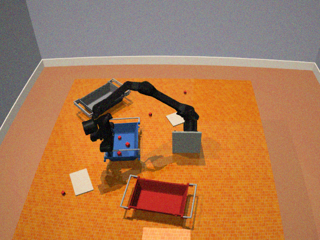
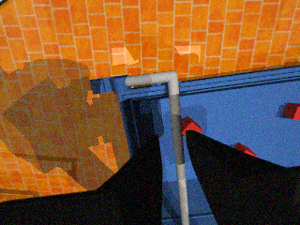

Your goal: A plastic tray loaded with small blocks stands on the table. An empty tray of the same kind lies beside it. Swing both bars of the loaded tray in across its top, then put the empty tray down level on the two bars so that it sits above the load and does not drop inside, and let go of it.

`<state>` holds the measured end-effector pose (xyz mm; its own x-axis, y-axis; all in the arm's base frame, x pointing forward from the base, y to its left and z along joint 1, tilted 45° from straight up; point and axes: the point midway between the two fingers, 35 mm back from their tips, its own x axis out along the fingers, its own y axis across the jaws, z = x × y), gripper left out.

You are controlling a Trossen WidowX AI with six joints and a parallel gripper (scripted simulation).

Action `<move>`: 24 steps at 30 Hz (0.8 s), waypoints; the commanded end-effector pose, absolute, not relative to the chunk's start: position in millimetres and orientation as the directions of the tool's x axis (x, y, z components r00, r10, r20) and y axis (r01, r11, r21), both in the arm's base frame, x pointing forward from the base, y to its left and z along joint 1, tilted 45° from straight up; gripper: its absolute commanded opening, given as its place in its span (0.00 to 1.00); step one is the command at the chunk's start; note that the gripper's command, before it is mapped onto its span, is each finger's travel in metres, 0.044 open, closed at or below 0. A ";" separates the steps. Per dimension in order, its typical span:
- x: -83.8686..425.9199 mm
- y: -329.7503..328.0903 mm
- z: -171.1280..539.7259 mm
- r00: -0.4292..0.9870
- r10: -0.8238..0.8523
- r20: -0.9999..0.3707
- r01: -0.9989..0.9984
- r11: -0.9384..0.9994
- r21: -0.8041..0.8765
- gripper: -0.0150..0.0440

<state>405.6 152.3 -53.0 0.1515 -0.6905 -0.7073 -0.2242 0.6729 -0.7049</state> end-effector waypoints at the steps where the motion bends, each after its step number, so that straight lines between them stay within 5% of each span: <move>1: 400.9 180.2 -29.6 0.160 -0.683 -0.713 -0.223 0.679 -0.700 0.39; 6: 401.2 180.9 -21.5 0.156 -0.686 -0.711 -0.203 0.682 -0.703 0.39; 10: 412.3 155.3 -0.5 0.155 -0.678 -0.718 0.185 0.734 -0.653 0.39; 17: 425.7 96.2 42.9 0.155 -0.670 -0.726 0.849 0.466 -0.248 0.39; 24: 426.7 60.2 67.0 0.157 -0.670 -0.726 0.987 0.136 0.087 0.39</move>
